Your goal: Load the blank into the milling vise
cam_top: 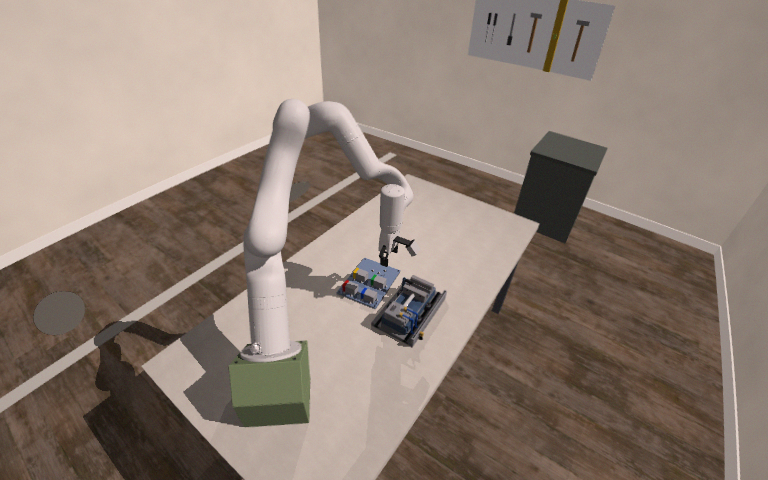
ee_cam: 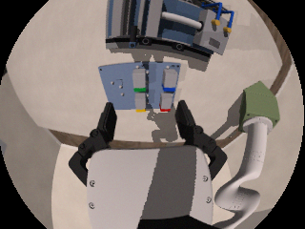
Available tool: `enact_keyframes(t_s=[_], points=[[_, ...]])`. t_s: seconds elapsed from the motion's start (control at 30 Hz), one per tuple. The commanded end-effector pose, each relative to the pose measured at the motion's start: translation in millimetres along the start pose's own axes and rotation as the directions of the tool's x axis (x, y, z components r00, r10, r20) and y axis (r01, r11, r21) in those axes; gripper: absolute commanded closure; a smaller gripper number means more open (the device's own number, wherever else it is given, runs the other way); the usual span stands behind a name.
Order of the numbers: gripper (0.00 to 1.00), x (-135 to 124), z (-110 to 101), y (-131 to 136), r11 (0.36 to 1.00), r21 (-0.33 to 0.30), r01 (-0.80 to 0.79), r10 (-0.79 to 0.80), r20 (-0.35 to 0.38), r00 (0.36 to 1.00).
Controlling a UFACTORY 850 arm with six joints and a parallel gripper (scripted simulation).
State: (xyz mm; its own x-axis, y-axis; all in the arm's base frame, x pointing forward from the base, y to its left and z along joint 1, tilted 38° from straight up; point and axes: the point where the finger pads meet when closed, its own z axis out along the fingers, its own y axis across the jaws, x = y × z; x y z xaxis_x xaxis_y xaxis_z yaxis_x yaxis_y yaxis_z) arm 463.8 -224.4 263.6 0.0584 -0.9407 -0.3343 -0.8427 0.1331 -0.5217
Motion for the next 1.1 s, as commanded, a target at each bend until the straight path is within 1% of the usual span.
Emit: enact_keyframes(t_s=[0.0, 0.37, 0.7, 1.07], points=[[0.00, 0.1, 1.4, -0.4, 1.000, 0.001, 0.000, 0.000, 0.000, 1.000], [0.00, -0.1, 3.7, -0.3, 1.000, 0.001, 0.000, 0.000, 0.000, 1.000], [0.00, 0.2, -3.9, -0.4, 1.000, 0.001, 0.000, 0.000, 0.000, 1.000], [0.00, 0.3, -5.4, -0.4, 1.000, 0.001, 0.000, 0.000, 0.000, 1.000]])
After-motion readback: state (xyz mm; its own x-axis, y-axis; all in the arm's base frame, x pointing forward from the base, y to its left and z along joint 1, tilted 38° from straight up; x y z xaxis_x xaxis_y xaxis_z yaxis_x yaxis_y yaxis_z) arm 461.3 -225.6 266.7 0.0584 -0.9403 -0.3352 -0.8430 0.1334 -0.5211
